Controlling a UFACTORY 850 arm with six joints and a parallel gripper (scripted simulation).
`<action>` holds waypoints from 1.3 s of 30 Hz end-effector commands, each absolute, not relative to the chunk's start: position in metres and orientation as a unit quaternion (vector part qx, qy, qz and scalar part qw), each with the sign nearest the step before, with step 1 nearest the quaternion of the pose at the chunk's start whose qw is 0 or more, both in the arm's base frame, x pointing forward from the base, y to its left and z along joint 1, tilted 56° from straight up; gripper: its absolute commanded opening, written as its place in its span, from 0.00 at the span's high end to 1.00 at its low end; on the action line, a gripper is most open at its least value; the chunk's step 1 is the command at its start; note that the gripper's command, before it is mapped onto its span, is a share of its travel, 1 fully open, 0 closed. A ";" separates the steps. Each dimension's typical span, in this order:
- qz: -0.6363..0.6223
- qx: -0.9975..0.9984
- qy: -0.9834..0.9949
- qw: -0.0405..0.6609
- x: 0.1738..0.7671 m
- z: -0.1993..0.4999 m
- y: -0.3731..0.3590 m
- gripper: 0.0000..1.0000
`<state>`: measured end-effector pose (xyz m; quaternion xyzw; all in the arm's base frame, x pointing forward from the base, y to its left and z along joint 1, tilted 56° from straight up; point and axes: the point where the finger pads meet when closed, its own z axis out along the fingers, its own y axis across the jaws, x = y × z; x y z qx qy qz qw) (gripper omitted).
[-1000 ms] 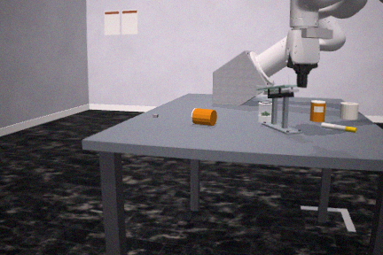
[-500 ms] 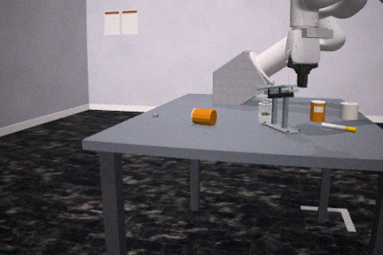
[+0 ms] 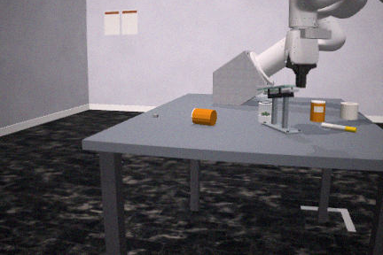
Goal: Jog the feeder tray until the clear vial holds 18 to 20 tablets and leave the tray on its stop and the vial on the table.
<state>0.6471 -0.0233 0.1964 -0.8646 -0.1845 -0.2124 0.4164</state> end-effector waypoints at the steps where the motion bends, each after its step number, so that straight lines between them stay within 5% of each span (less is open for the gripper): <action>1: -0.213 -0.865 -0.184 0.416 0.634 0.187 -0.024 1.00; 39: -0.213 -0.865 -0.184 0.416 0.630 0.183 -0.024 1.00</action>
